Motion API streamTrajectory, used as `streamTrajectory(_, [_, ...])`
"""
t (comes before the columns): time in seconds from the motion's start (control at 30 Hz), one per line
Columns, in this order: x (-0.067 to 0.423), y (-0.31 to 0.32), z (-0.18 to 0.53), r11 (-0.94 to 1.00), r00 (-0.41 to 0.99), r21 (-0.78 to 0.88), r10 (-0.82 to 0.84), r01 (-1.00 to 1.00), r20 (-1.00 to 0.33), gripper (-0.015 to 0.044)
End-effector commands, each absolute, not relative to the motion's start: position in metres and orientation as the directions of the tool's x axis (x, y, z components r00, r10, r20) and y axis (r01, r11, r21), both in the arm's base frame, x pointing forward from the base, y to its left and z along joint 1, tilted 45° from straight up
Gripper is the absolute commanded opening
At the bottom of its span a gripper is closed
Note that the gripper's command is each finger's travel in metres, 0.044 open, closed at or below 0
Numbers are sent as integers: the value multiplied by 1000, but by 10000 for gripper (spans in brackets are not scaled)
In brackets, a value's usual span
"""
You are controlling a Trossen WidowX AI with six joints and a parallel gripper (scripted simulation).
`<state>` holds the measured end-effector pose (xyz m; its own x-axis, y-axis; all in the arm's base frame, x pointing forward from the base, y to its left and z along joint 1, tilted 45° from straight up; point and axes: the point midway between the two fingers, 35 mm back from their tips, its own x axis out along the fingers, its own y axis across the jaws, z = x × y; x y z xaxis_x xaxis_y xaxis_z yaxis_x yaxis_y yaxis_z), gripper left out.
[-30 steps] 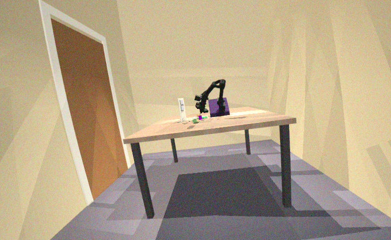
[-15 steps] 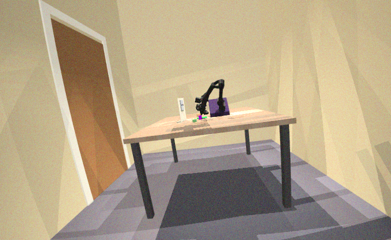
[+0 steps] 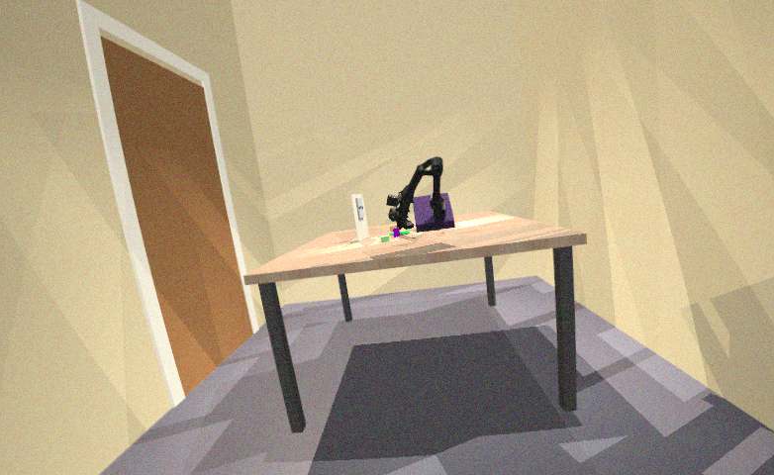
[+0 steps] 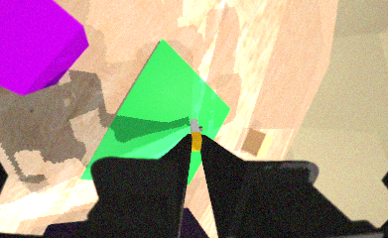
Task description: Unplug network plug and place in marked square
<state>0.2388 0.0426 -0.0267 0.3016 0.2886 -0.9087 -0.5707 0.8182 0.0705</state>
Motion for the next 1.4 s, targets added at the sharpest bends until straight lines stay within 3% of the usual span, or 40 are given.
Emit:
streamTrajectory(0.0, [238, 44, -29, 819, 296, 72, 286, -570, -911, 0])
streamTrajectory(0.47, [239, 45, -29, 819, 299, 72, 288, -570, -910, 0])
streamTrajectory(0.67, [239, 45, -29, 819, 299, 72, 288, -570, -910, 156])
streamTrajectory(1.37, [235, 40, -15, 819, 297, 72, 287, -570, -911, 156])
